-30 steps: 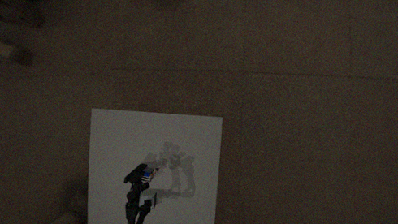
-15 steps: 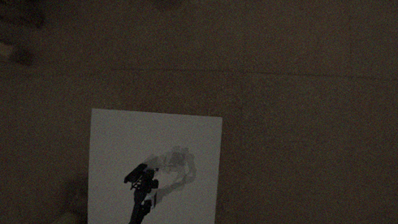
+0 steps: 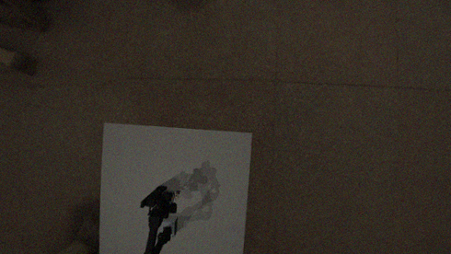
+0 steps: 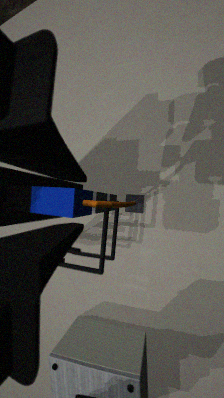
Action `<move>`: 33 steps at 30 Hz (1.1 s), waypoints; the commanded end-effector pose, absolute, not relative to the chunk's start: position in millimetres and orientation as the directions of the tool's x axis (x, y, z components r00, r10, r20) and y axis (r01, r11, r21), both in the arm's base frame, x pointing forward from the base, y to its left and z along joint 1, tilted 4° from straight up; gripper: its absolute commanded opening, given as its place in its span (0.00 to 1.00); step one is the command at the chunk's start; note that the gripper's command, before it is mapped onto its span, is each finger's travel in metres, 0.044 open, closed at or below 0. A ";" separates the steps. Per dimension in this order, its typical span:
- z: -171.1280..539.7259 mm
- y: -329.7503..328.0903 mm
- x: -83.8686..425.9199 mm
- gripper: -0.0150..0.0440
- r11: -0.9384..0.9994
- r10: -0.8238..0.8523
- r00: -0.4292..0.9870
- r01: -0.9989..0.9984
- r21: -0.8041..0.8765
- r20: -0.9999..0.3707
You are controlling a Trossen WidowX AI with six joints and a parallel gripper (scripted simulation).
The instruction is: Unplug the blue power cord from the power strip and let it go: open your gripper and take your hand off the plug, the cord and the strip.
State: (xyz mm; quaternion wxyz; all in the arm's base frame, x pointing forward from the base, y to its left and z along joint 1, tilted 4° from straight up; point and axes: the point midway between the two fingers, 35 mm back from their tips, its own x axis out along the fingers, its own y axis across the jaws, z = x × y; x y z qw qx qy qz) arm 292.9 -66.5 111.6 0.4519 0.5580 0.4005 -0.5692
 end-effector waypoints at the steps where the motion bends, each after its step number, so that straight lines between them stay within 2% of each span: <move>1: 111.1 -61.7 294.2 0.53 -0.273 -0.070 0.028 0.961 0.047 -0.997; 25: 98.2 -49.0 297.8 0.53 -0.274 -0.069 0.029 0.961 0.046 -0.997; 28: 100.5 -48.5 298.9 0.39 -0.270 -0.066 0.034 0.962 0.051 -0.997; 33: 100.5 -48.5 298.9 0.34 -0.270 -0.066 0.034 0.962 0.051 -0.997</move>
